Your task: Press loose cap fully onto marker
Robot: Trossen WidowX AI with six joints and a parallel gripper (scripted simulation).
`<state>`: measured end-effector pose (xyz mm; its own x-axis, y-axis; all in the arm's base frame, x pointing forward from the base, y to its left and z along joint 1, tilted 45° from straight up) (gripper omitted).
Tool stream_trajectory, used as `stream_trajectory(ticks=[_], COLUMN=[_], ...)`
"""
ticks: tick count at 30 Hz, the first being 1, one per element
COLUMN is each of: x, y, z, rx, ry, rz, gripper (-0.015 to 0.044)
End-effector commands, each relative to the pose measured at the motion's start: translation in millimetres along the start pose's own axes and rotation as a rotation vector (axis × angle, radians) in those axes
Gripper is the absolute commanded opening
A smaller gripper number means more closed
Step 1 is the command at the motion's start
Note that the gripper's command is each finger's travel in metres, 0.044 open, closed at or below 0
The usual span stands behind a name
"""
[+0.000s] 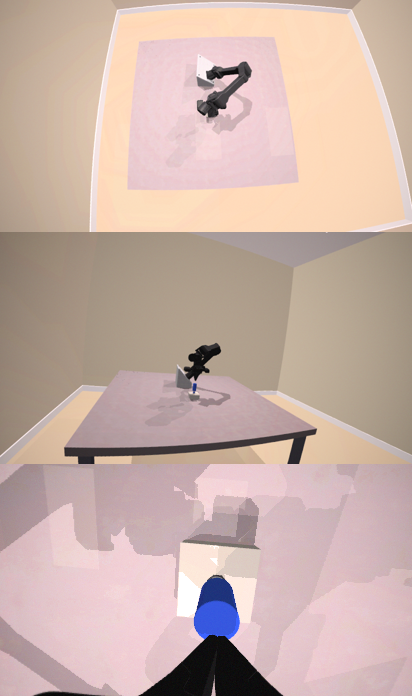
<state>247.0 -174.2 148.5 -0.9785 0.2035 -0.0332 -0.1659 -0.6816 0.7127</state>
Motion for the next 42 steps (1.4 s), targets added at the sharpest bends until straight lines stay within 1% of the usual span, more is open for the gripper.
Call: stream_trajectory(ticks=[1,21,22,27,29,33,35,41,42], x=[0.1,-0.3,-0.3,-0.3,-1.2,0.6,3.8,4.3,4.3], y=[-5.9,-33.2,-27.7,-27.7,-17.9,39.3,59.1,61.5,61.5], z=[-0.2,-0.1,0.0,0.0,-0.5,-1.5,-0.8,-0.6,-0.6], rx=[-0.002,-0.003,0.000,0.000,0.001,0.003,0.001,0.001,0.001], ry=[-0.004,-0.003,-0.001,-0.001,-0.012,-0.079,-0.101,-0.104,-0.104], rz=[-0.004,-0.004,-0.003,-0.003,-0.006,-0.026,-0.032,-0.033,-0.033], gripper=[0.0000,0.0000,0.0000,0.0000,0.0000,0.0000,0.0000,0.0000,0.0026])
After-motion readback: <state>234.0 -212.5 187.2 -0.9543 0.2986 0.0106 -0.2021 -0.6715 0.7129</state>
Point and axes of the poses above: the point midway between the two fingers, 35 mm back from their tips, its own y axis back along the fingers, its own z axis across the jaws, x = y × z, the point moved 10 cm from there along y, back along the fingers, and after that the axes turned 3 degrees about -y, right-handed, at the moved point
